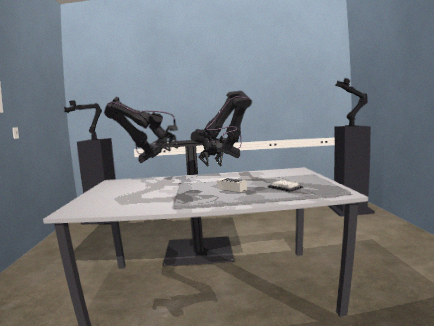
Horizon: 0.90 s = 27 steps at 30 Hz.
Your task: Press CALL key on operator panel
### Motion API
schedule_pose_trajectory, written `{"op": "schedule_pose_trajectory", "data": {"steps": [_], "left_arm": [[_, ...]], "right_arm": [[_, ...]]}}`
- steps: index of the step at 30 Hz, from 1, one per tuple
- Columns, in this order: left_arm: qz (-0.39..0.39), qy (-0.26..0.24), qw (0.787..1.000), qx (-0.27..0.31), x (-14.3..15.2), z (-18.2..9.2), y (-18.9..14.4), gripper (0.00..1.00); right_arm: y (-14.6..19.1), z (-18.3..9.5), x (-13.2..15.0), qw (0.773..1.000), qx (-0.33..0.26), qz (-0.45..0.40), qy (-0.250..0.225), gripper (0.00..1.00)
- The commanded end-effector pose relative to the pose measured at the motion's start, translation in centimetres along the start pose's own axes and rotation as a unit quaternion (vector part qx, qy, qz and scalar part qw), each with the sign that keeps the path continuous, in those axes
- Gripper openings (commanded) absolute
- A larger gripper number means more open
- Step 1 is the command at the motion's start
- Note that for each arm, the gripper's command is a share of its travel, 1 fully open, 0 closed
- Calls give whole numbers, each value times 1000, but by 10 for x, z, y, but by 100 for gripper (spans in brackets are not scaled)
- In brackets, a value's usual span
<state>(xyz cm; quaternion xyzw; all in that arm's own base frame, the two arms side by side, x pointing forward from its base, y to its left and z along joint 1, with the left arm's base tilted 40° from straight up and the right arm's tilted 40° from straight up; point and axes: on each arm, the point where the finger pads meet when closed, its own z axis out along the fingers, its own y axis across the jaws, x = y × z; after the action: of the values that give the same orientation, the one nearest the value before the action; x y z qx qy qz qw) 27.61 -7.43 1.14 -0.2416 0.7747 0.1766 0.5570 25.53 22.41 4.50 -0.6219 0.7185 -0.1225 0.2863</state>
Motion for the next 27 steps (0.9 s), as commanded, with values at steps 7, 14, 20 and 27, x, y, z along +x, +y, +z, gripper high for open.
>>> {"op": "schedule_pose_trajectory", "data": {"steps": [7,14,20,27], "left_arm": [[-66,6,990,-126,-34,7,64,100],[-72,4,989,-130,-37,7,68,100],[-72,1,989,-130,-38,7,68,100],[-72,1,989,-130,-38,7,68,100]], "right_arm": [[68,-42,-105,992,66,22,-104,100],[112,-68,-131,986,66,16,-150,100],[141,-85,-142,982,59,5,-179,100],[147,-89,-144,981,52,-5,-185,100]]}}
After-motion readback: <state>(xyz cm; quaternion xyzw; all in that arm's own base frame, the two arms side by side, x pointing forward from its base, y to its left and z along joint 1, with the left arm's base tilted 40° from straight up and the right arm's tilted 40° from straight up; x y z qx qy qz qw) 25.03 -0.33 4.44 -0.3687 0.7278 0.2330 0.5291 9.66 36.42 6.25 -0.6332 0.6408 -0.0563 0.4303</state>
